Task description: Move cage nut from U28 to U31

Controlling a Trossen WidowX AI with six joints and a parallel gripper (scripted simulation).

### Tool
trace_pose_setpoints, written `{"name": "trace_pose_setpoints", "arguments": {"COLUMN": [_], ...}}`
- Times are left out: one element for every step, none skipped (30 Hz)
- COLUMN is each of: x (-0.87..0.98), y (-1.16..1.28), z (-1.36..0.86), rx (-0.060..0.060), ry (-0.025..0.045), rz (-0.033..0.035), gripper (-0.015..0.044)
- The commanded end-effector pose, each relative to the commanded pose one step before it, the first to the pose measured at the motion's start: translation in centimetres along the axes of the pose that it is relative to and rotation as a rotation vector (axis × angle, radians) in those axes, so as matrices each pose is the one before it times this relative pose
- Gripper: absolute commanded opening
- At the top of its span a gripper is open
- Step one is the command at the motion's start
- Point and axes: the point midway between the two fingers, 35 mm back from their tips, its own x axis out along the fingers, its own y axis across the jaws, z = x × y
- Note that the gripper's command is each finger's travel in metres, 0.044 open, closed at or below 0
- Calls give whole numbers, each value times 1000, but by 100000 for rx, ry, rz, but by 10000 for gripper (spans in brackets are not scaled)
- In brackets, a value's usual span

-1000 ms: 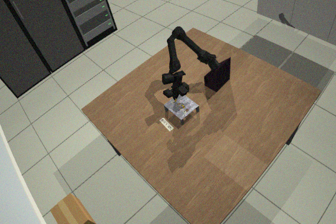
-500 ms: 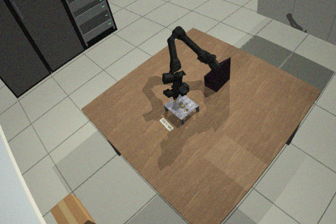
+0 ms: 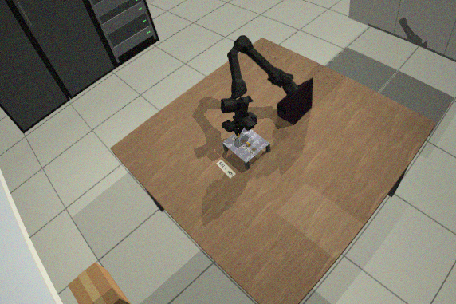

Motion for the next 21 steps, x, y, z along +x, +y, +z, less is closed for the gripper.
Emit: {"name": "trace_pose_setpoints", "arguments": {"x": [13, 0, 1, 0, 1, 1, 1, 1, 2, 2, 2, 1, 1, 1, 1, 0, 1, 1, 2, 2, 2], "y": [97, 11, 2, 2, 3, 5, 6, 8, 9, 10, 10, 10, 11, 11, 2, 2, 3, 5, 6, 8, 9], "z": [76, -1, 0, 0, 0, 0, 1, 1, 1, 1, 1, 0, 0, 0, 0, 0, 0, 0, 1, 1, 1], "rx": [-551, -2, 0, 0, 0, 0, 0, -1, -1, -1, -1, -1, -2, -2, 0, 0, 0, 0, 0, -1, -1], "ry": [-357, 6, 0, 0, -1, -1, -1, -1, -1, 0, 0, 1, 1, 2, 1, 0, -1, -1, -1, -1, 0], "rz": [-703, -183, -26, -29, -59, -83, -108, -134, -161, -180, -185, -186, -186, -186, -28, -29, -59, -90, -115, -139, -164], "gripper": [23, 23, 23, 23, 23, 23, 23, 23, 23, 23, 23, 23, 23, 23, 23, 23, 23, 23, 23, 23, 23]}}
